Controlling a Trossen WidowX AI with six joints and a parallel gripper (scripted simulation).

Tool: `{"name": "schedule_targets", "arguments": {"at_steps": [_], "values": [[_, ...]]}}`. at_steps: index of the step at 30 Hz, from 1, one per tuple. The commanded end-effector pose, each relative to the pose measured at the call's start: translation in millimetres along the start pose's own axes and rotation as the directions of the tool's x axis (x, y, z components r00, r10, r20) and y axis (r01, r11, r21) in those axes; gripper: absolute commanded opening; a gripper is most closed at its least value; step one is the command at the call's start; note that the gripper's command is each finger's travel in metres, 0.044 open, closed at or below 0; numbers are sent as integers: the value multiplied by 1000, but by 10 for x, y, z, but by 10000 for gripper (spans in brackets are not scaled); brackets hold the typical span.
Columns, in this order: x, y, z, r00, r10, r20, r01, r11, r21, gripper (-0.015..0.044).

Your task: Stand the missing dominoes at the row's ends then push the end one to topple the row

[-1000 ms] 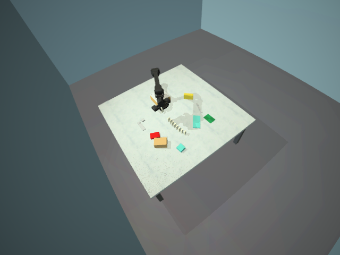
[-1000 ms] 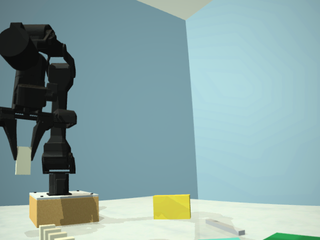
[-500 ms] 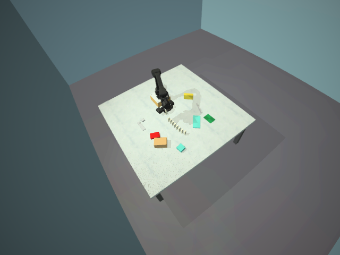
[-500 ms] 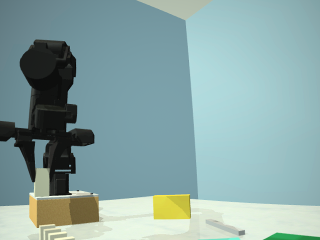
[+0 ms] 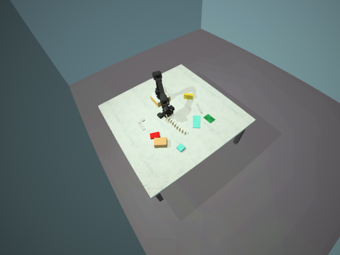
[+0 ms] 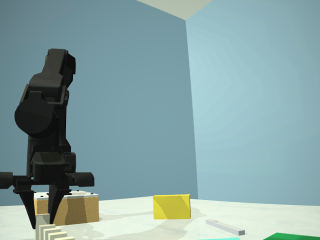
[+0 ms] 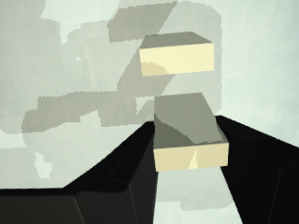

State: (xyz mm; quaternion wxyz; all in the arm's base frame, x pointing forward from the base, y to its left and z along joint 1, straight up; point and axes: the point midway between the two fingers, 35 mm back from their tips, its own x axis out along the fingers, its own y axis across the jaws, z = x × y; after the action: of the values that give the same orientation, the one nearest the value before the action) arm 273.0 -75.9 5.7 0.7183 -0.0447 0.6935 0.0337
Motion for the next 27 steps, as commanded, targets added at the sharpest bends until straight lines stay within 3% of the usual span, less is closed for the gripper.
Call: {"name": "schedule_targets", "arguments": {"at_steps": [1,11,23,27], "values": [[104,17,-35,1000,2,-4,-2,1000,3,107],[104,17,-35,1000,2,-4,-2,1000,3,107],[104,17,-35,1000,2,-4,-2,1000,3,422],[75,14,-27,1000,2,-4,-2,1000,3,440]]}}
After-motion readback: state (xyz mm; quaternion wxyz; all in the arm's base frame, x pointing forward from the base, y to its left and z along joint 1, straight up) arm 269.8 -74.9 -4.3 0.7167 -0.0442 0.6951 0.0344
